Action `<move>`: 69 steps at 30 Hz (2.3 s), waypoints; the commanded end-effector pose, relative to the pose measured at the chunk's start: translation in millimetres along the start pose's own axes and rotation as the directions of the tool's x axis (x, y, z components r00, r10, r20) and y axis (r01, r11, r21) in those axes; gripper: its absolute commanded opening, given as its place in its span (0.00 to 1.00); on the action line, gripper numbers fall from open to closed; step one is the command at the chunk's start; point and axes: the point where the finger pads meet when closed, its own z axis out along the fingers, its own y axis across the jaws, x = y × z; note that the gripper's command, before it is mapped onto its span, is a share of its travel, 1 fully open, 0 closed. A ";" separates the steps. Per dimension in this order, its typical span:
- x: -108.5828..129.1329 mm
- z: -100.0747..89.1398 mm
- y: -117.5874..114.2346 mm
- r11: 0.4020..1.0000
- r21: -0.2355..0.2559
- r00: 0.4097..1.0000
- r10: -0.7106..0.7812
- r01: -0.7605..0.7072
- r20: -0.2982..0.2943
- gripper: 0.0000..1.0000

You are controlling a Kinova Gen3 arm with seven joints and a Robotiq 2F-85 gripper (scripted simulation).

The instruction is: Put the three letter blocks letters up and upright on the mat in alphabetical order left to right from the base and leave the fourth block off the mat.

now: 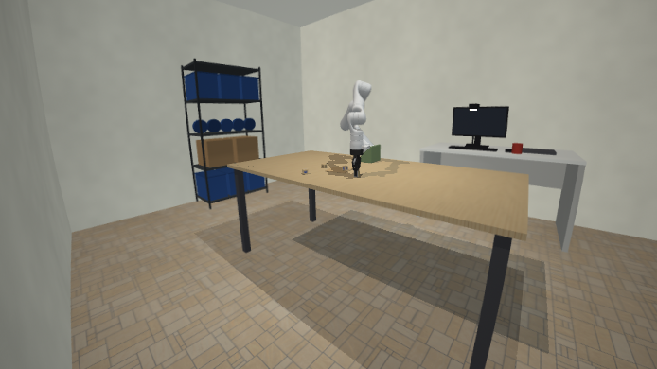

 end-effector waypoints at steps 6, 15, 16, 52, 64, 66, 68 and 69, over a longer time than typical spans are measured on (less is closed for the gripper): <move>0.2 -0.7 0.3 1.000 -0.001 1.000 0.000 0.000 -0.001 0.26; 0.2 -0.8 0.3 1.000 -0.001 1.000 0.000 0.000 -0.001 0.26; 0.2 -1.2 0.3 1.000 -0.001 1.000 0.000 0.000 -0.001 0.26; -3.9 -101.1 -1.4 1.000 -0.002 1.000 0.008 -0.008 0.000 0.26; -80.5 -106.5 -49.1 0.985 -0.008 0.985 0.172 -0.172 0.011 0.26; -99.0 -107.0 -67.2 0.976 -0.008 0.976 0.218 -0.218 0.011 0.26; -114.7 -107.0 -85.7 0.965 -0.007 0.965 0.260 -0.260 0.009 0.26; -121.2 -106.8 -94.6 0.960 -0.006 0.960 0.280 -0.280 0.008 0.26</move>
